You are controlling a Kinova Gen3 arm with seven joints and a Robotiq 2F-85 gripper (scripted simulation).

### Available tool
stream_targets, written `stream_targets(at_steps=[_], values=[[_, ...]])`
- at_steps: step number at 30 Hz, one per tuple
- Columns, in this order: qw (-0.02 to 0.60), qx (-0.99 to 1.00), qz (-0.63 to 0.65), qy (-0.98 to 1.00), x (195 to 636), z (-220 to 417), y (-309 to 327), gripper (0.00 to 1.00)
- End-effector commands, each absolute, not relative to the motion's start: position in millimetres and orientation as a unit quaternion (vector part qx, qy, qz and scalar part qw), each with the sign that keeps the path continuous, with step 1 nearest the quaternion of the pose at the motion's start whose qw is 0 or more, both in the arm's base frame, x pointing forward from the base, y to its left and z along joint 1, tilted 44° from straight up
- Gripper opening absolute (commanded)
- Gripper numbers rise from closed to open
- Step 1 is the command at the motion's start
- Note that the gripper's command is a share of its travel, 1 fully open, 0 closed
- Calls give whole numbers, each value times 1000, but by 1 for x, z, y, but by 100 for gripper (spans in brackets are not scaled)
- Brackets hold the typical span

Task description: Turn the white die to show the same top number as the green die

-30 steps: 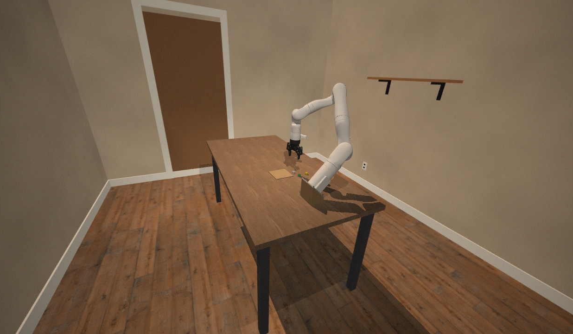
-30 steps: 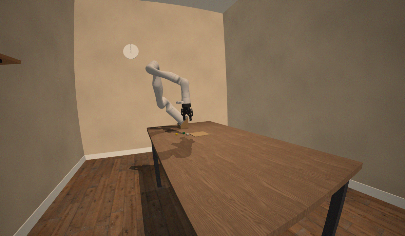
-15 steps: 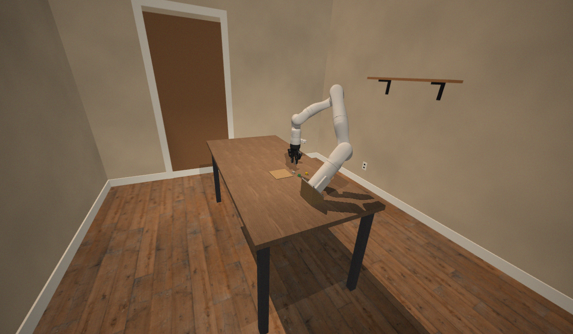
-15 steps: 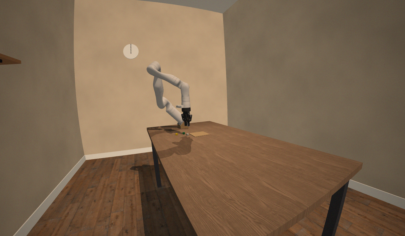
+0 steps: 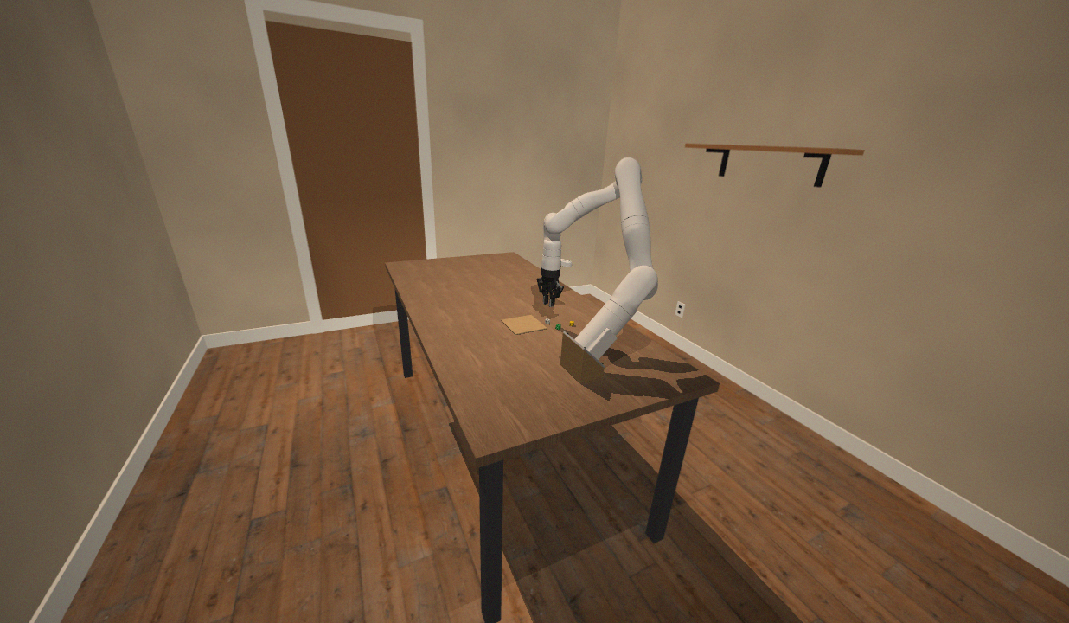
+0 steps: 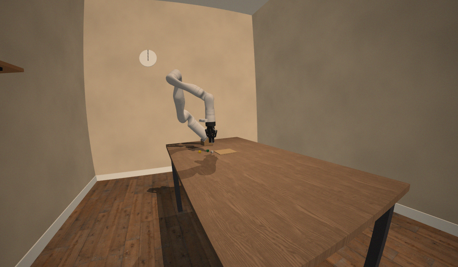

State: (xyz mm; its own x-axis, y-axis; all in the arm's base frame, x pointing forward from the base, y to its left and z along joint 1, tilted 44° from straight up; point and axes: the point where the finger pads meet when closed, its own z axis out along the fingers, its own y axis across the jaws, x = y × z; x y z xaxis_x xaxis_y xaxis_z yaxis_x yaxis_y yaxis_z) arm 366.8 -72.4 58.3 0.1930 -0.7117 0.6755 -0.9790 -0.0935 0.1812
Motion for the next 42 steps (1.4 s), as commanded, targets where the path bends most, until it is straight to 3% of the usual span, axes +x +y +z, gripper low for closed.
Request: stream_targets(at_steps=[1, 42], values=[[310, 705, 217, -600, 366, 58, -75, 31], [310, 705, 217, -600, 364, 38, -94, 31]])
